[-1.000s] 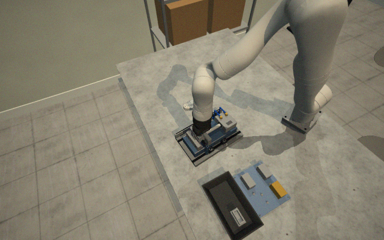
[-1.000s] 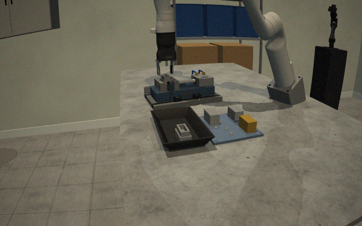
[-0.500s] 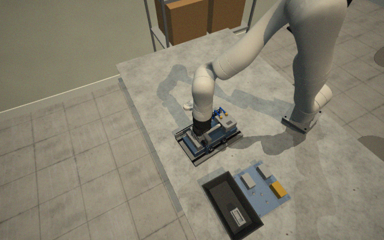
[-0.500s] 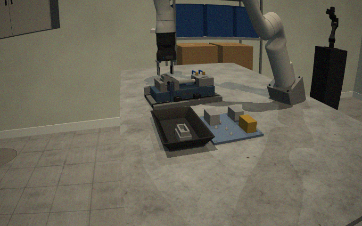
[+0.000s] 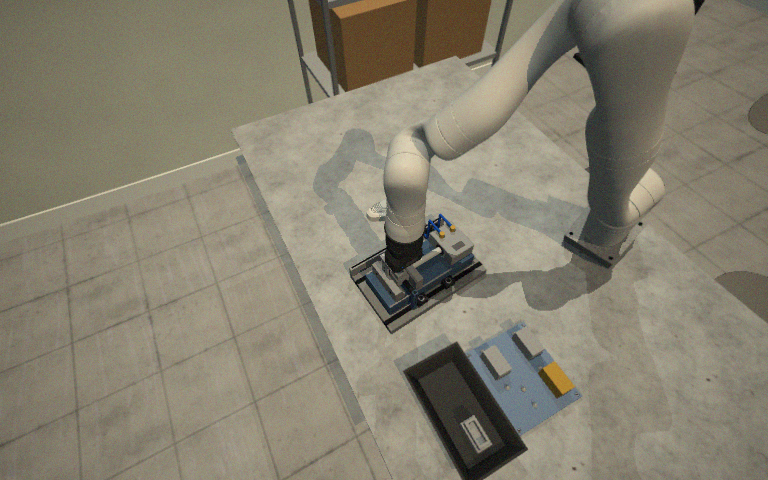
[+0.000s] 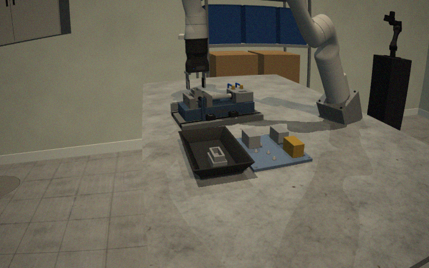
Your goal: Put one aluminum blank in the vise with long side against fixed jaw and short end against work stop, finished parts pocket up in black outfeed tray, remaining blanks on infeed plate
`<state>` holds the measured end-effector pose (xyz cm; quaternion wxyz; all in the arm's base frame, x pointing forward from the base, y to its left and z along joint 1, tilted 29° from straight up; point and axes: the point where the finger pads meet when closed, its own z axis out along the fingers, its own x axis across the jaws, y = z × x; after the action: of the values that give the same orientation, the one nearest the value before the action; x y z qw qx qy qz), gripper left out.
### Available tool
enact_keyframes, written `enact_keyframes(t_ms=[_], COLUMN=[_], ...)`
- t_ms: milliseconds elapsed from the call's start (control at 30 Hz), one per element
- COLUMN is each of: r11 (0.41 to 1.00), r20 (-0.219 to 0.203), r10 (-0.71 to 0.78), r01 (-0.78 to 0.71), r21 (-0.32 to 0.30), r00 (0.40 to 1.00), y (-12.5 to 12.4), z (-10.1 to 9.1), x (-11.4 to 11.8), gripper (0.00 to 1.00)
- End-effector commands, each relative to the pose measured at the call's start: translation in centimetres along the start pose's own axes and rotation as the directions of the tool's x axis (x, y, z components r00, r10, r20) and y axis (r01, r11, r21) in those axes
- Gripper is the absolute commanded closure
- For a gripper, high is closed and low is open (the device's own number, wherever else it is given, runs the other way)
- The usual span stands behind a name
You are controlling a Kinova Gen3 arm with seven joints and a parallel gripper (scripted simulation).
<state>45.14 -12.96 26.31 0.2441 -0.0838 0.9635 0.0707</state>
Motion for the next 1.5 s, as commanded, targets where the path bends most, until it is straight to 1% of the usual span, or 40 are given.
enact_keyframes(t_ms=[0,833,1467], r11=[1.000,1.000,1.000], r20=[0.001,0.001,0.001], r10=[0.000,0.000,0.000], r01=[0.000,0.000,0.000], r21=[0.001,0.001,0.001], r00=[1.000,1.000,1.000], y=[-0.03,-0.03,-0.03], z=[-0.04,0.05,0.55], x=[-0.03,-0.03,-0.03], gripper=[0.00,0.00,0.00])
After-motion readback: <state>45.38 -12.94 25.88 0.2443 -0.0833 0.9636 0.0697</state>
